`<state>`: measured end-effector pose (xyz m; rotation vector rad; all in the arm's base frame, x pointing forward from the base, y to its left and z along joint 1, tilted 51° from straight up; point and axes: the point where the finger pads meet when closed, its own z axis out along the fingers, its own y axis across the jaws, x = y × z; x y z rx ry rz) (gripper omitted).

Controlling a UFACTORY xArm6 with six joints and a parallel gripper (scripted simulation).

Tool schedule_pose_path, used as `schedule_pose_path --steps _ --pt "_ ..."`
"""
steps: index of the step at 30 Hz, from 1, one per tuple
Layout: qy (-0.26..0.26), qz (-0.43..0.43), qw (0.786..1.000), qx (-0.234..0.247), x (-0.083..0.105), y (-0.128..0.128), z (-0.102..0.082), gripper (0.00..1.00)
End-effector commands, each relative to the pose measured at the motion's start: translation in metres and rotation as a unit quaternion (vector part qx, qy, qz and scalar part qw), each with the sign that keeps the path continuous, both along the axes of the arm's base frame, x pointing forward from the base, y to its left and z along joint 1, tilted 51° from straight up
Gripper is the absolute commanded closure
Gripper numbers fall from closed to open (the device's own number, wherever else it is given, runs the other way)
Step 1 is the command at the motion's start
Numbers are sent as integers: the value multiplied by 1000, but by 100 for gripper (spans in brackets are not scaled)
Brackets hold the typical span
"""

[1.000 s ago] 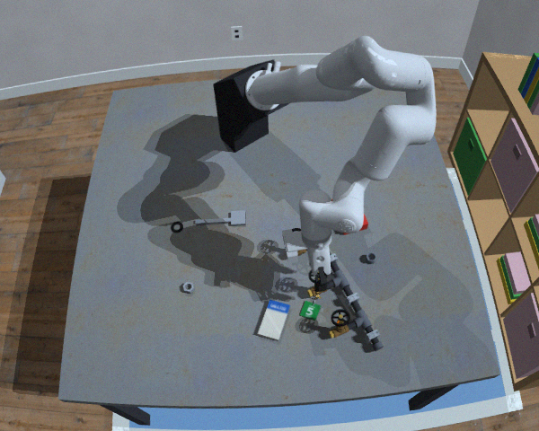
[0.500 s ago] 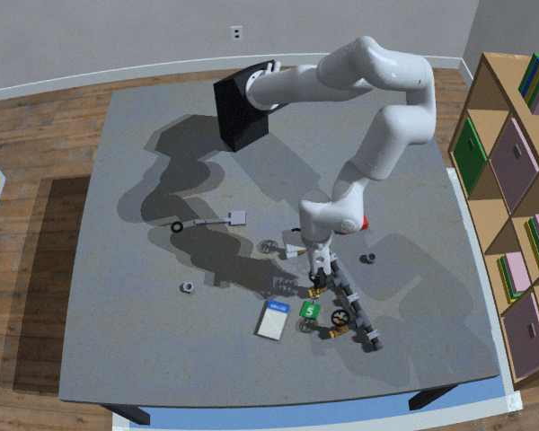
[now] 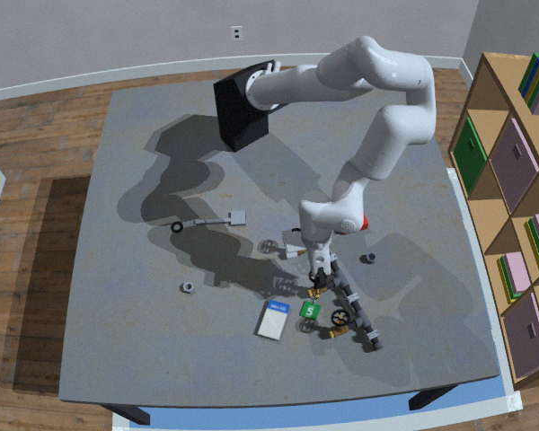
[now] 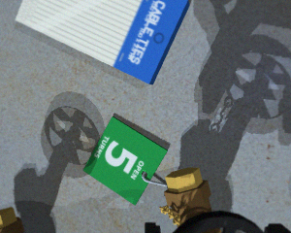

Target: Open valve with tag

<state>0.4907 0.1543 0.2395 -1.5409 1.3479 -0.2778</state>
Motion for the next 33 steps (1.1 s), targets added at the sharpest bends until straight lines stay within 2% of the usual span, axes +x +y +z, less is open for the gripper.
schedule_pose_path --steps 1,8,14,16,19,25,31,33 --pt "-2 0 1000 -1 0 0 1 100" --pt "-17 13 1000 -21 0 0 1 100" --pt "-52 43 995 -70 0 0 1 100" --pt "-52 43 995 -70 0 0 1 100" --pt "-79 66 989 -107 0 0 1 100" --pt "-149 125 960 -203 0 0 1 100" --pt "-225 193 903 -310 0 0 1 100" --pt "-225 193 903 -310 0 0 1 100"
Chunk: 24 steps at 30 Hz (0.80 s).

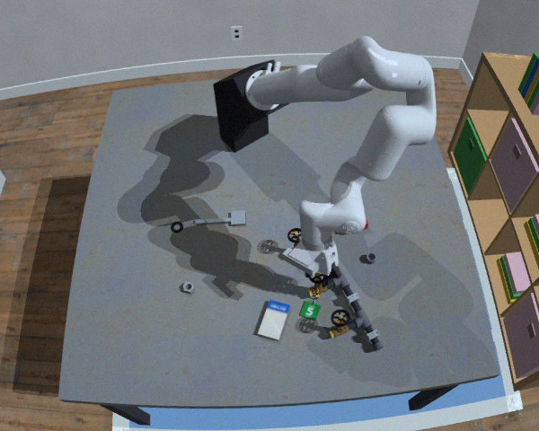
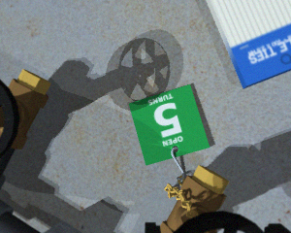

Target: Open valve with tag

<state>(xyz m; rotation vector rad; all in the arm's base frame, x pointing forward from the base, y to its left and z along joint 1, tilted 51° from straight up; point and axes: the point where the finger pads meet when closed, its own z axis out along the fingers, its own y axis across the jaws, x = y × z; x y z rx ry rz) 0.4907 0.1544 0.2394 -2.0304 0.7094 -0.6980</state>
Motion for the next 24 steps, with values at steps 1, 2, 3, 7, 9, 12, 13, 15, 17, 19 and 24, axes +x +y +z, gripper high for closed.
schedule_pose_path --steps 1,2,3,7,9,12,13,15,17,19,24 --pt "-78 43 993 -74 0 0 1 100" --pt "-95 58 989 -96 0 0 1 100" --pt "-109 71 985 -116 0 0 1 100" --pt "-151 116 965 -181 0 0 1 100" --pt "-174 139 951 -215 0 0 1 100" --pt "-207 174 925 -265 0 0 1 100" --pt "-218 186 916 -281 0 0 1 100" --pt "-239 208 895 -313 0 0 1 100" --pt "-239 208 895 -313 0 0 1 100" --pt "-281 246 851 -369 0 0 1 100" --pt "-325 294 787 -435 0 0 1 100"
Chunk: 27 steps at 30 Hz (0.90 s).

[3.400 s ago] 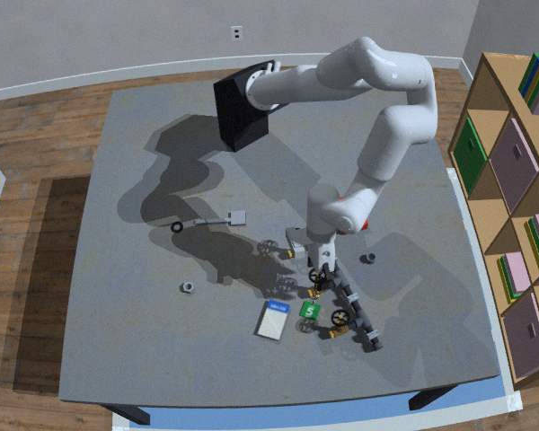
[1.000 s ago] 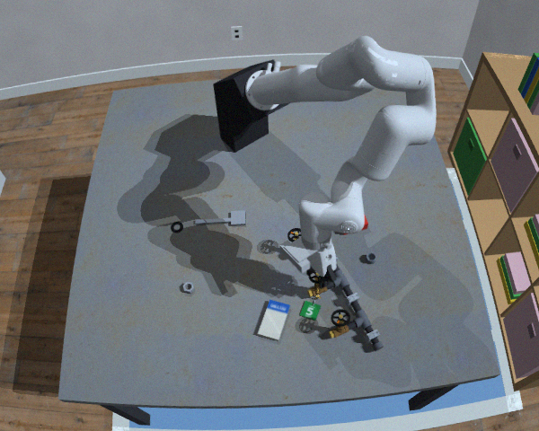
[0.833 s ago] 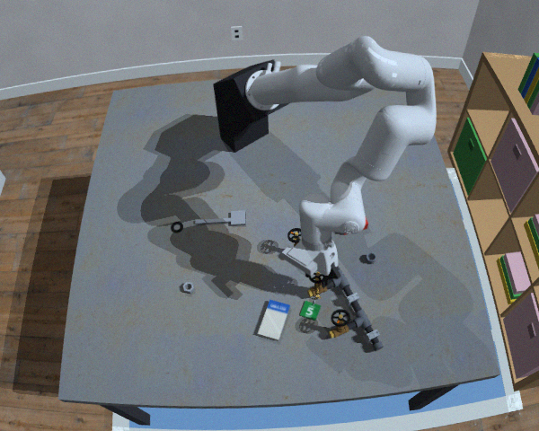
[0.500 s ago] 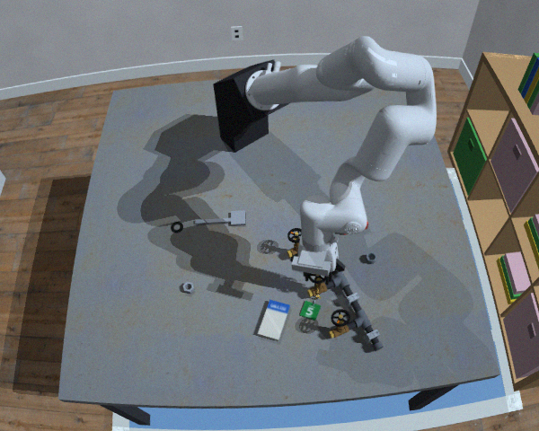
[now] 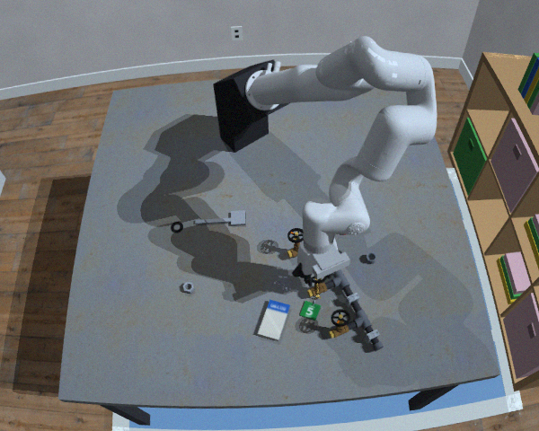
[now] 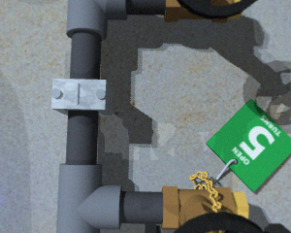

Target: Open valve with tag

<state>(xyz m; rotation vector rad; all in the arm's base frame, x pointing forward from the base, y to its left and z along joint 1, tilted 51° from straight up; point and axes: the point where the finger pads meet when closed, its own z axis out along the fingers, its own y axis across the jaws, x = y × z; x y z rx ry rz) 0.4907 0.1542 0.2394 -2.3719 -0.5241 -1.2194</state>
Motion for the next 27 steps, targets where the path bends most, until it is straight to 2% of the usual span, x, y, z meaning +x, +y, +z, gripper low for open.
schedule_pose_path --steps 1,8,10,11,14,19,27 --pt "-93 60 990 -85 0 0 1 100" --pt "-176 144 953 -200 0 0 1 100" --pt "-176 144 953 -200 0 0 1 100" --pt "-214 174 930 -242 0 0 1 100" --pt "-242 199 908 -277 0 0 1 100" --pt "-302 236 860 -336 0 0 1 100" --pt "-312 245 849 -349 0 0 1 100"
